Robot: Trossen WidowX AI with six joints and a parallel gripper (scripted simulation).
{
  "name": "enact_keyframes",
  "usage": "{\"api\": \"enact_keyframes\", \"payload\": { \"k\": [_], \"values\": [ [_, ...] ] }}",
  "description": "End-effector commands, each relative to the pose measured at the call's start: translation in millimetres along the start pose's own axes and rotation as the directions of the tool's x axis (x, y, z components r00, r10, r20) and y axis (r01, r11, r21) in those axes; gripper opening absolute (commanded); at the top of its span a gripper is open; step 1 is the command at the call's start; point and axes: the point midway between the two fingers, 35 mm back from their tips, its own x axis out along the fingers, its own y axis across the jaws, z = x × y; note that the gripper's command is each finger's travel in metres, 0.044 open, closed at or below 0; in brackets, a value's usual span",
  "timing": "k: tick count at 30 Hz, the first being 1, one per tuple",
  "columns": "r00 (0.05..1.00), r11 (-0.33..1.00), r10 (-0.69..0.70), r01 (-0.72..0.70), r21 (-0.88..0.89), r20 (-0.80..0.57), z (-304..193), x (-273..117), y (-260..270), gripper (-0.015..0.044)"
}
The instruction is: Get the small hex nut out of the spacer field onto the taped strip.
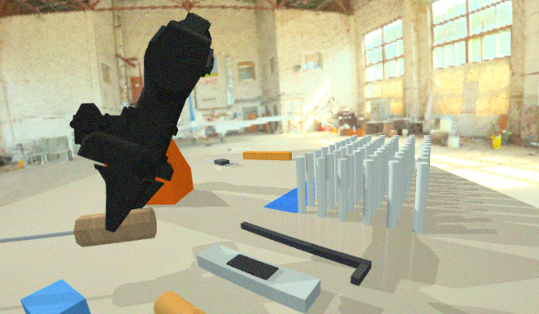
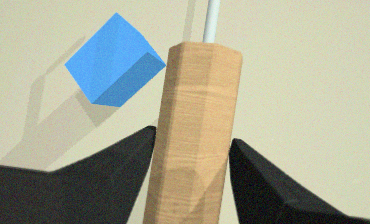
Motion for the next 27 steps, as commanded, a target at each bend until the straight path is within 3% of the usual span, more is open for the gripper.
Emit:
{"api": "enact_keyframes", "payload": {
  "k": [1,27],
  "values": [
    [1.000,1.000,-0.003,0.003,0.006,0.002,-0.7,5.6,-3.0,0.0000],
    [1.000,1.000,-0.005,0.005,0.006,0.001,-9.2,29.0,-14.5,0.0000]
  ]
}}
